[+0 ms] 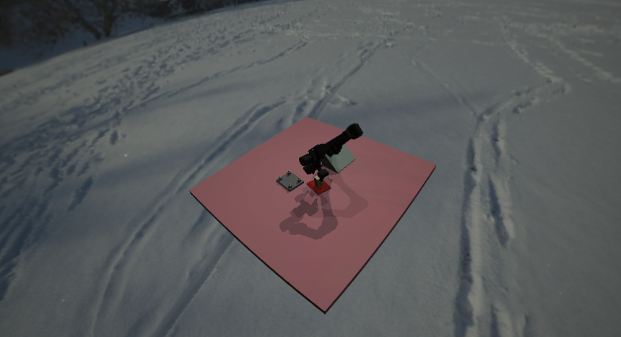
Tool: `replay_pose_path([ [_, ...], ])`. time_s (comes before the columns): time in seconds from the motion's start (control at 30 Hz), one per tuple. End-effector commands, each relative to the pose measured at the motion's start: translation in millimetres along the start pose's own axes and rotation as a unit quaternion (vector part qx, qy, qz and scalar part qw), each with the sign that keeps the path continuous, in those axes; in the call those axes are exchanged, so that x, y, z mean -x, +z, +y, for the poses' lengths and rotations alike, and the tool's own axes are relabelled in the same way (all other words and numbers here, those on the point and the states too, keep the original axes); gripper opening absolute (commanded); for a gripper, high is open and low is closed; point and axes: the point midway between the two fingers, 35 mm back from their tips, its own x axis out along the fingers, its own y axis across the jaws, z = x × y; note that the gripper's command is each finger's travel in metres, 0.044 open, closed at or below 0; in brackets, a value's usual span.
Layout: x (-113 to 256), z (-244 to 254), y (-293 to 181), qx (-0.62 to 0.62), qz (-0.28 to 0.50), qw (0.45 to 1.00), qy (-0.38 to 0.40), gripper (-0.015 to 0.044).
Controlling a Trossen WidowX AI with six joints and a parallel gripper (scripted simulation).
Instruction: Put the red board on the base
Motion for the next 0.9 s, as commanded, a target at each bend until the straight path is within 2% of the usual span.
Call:
replay_pose_path([
  [0.0,-7,0,-2,-0.003,0.004,1.0,0.002,0.044],
  [0.87,-47,2,-5,-0.003,0.005,1.0,0.005,0.044],
])
